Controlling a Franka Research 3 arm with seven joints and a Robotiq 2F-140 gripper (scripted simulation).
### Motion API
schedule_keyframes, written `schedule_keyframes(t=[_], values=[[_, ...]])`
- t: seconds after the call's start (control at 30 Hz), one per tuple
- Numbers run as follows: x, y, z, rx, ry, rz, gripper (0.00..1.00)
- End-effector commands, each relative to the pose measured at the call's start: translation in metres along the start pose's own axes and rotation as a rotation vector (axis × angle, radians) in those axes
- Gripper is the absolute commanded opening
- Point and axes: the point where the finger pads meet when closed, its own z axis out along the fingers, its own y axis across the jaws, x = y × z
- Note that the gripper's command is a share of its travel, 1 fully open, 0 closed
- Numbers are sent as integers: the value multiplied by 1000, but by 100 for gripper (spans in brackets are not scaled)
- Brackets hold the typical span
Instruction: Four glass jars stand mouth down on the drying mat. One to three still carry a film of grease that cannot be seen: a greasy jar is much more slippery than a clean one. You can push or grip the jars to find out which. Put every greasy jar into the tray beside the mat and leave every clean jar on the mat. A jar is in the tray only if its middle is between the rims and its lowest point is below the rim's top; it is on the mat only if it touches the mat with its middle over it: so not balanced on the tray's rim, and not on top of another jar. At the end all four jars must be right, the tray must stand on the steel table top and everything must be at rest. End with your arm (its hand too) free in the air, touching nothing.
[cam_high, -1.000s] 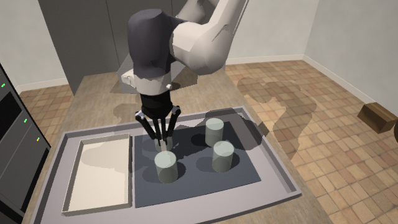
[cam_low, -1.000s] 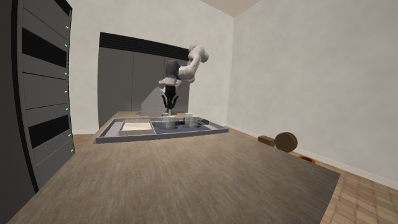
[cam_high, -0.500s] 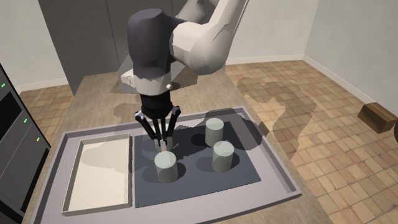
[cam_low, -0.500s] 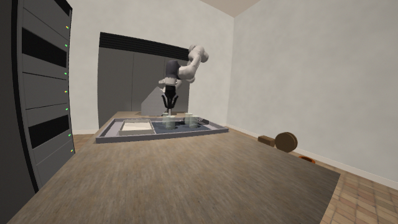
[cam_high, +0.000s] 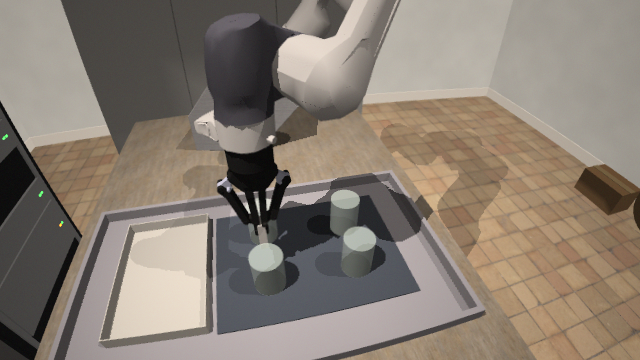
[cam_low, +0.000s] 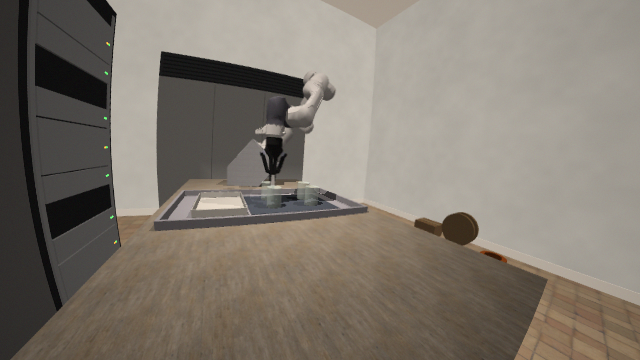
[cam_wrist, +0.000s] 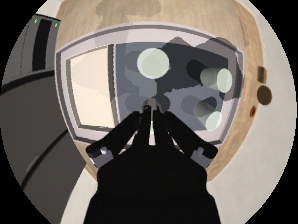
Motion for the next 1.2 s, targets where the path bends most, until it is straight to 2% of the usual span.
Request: schedule_keyframes(t=[0.0, 1.17], values=[[-1, 0, -1, -1, 2, 6, 0], [-5, 0, -4, -1, 2, 6, 0]])
